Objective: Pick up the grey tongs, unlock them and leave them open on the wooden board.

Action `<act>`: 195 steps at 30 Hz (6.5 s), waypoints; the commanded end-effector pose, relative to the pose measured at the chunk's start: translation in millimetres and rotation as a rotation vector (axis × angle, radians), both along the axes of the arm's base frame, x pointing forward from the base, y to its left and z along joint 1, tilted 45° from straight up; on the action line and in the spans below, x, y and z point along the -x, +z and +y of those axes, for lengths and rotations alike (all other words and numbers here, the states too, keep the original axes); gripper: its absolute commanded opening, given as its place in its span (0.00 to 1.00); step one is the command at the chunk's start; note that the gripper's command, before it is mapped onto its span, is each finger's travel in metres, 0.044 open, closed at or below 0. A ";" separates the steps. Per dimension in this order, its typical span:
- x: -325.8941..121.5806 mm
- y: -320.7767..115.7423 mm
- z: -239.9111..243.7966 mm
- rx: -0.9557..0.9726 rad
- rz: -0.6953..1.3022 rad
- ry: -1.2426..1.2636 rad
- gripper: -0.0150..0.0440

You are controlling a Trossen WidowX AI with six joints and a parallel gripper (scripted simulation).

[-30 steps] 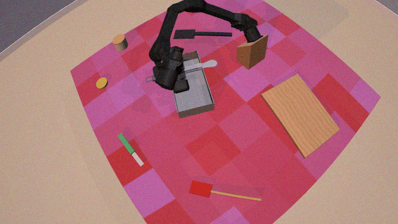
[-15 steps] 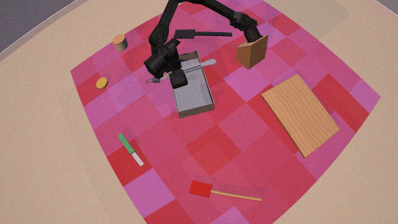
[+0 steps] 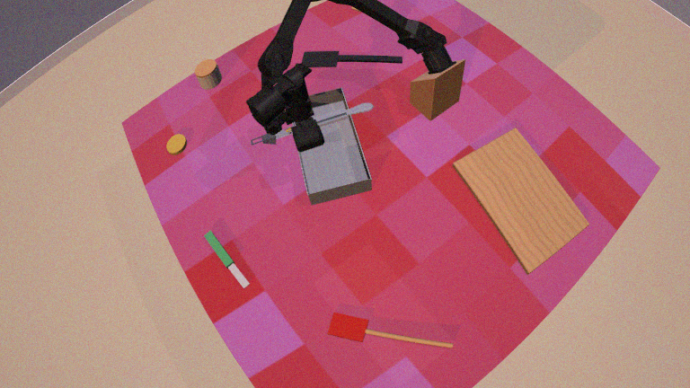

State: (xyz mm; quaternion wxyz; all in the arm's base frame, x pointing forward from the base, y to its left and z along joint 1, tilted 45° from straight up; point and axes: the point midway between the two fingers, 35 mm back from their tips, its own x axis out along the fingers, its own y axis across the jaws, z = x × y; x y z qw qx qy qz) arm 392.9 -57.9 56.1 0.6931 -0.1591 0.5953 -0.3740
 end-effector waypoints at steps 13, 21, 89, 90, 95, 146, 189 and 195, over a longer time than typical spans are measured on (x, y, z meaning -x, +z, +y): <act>-3.2 -64.8 112.8 -0.047 0.230 0.267 0.00; 12.6 -100.6 171.9 -0.051 0.352 0.399 0.00; 358.5 -272.7 375.6 -0.016 1.206 1.265 0.00; 358.5 -272.7 375.6 -0.016 1.206 1.265 0.00; 358.5 -273.5 375.9 -0.021 1.201 1.270 0.00; 361.5 -284.1 397.9 -0.445 0.639 1.711 0.00; 364.9 -218.2 383.1 -0.712 0.207 1.908 0.00; 364.9 -218.2 383.1 -0.712 0.207 1.908 0.00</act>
